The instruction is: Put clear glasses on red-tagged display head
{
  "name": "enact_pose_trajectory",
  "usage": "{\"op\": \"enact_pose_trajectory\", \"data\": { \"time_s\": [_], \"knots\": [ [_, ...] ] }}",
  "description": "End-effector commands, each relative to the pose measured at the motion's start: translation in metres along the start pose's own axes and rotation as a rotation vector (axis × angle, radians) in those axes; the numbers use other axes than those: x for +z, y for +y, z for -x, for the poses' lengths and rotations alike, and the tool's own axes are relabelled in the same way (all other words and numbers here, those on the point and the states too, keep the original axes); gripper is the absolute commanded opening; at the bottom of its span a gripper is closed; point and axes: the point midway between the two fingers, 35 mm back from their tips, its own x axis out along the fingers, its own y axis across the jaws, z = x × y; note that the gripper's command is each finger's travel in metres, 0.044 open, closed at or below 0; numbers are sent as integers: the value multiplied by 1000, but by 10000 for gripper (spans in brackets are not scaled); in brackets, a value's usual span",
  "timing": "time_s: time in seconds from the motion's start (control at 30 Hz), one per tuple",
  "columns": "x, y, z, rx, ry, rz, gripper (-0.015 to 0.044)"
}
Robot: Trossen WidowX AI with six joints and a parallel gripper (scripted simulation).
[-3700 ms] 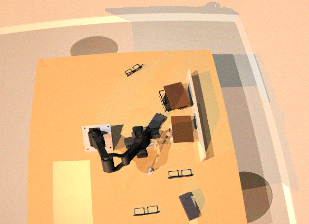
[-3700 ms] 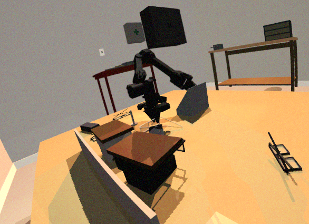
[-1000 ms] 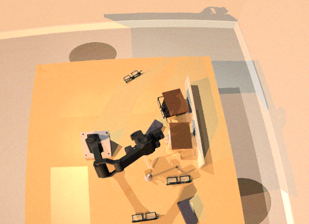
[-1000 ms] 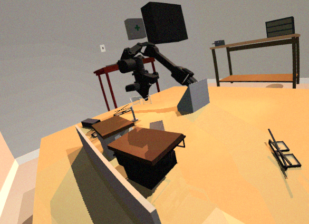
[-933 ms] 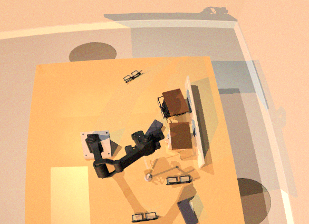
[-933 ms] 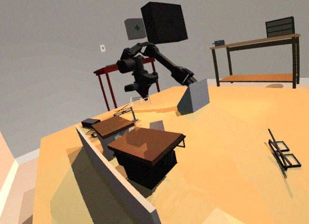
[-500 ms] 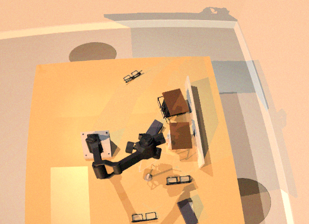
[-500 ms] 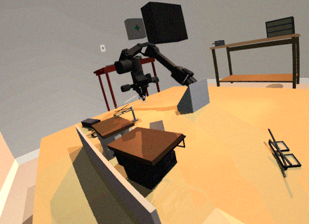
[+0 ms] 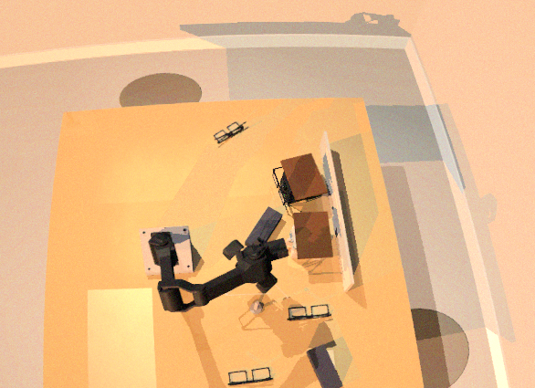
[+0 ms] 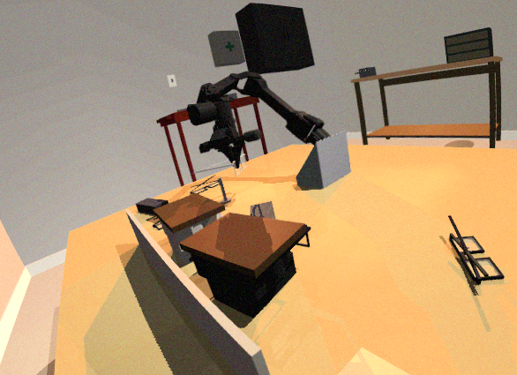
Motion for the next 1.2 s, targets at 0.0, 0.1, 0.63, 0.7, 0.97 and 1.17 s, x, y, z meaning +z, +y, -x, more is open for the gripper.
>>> {"op": "enact_pose_trajectory", "data": {
  "time_s": [0.0, 0.1, 0.63, 0.7, 0.97, 1.17],
  "knots": [
    [-5, -6, 2, -6, -2, -140, 0],
    [-7, -9, 2, -6, -3, -259, 0],
    [-21, -26, 2, -6, -6, -892, 0],
    [-23, -28, 2, -6, -7, -971, 0],
    [-30, -36, 3, -7, -8, -1288, 0],
    [-36, -41, 3, -8, -10, -1526, 0]
  ]
}}
